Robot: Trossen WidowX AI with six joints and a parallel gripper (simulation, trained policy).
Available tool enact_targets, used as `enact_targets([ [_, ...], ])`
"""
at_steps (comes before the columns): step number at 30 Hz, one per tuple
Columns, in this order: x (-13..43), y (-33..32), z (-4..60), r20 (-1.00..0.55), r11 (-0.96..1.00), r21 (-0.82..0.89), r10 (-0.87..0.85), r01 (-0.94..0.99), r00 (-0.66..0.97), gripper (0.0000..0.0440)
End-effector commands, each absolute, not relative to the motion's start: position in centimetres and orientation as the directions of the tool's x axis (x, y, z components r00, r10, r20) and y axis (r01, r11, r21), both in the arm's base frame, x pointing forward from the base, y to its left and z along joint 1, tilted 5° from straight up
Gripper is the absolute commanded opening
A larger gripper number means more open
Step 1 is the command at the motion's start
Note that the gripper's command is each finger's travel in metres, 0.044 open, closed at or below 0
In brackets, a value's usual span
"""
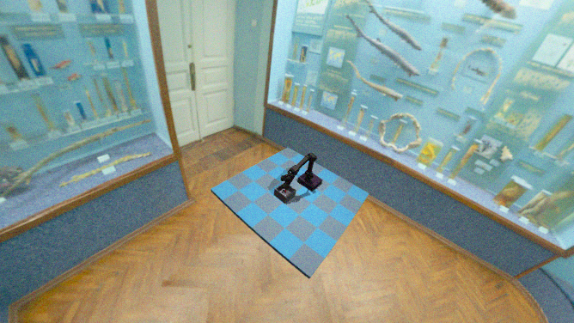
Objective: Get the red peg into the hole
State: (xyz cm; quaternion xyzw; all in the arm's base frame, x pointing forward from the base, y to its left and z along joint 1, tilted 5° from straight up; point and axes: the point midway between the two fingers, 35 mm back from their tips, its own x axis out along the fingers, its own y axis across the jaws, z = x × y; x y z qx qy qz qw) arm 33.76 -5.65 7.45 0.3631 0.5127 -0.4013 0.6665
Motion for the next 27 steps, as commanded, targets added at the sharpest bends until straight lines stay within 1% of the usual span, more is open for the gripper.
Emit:
enact_targets([
  [1,33.9,-5.9,6.3,-0.979,0.425,0.055,-0.153,0.903,0.131,0.0094],
  [2,33.9,-6.0,5.9,-0.981,0.431,0.043,-0.152,0.901,0.12,0.0113],
  [3,33.9,-6.1,5.6,-0.983,0.439,0.03,-0.151,0.898,0.107,0.0122],
  [6,34.4,-6.6,5.1,-0.983,0.447,0.018,-0.154,0.894,0.096,0.0135],
  [10,35.6,-7.5,4.9,-0.981,0.448,0.033,-0.156,0.894,0.114,0.0237],
  [19,38.3,-9.5,5.4,-0.97,0.45,0.073,-0.178,0.89,0.169,0.044],
  [27,40.5,-12.1,6.6,-0.941,0.441,0.135,-0.224,0.887,0.254,0.044],
])
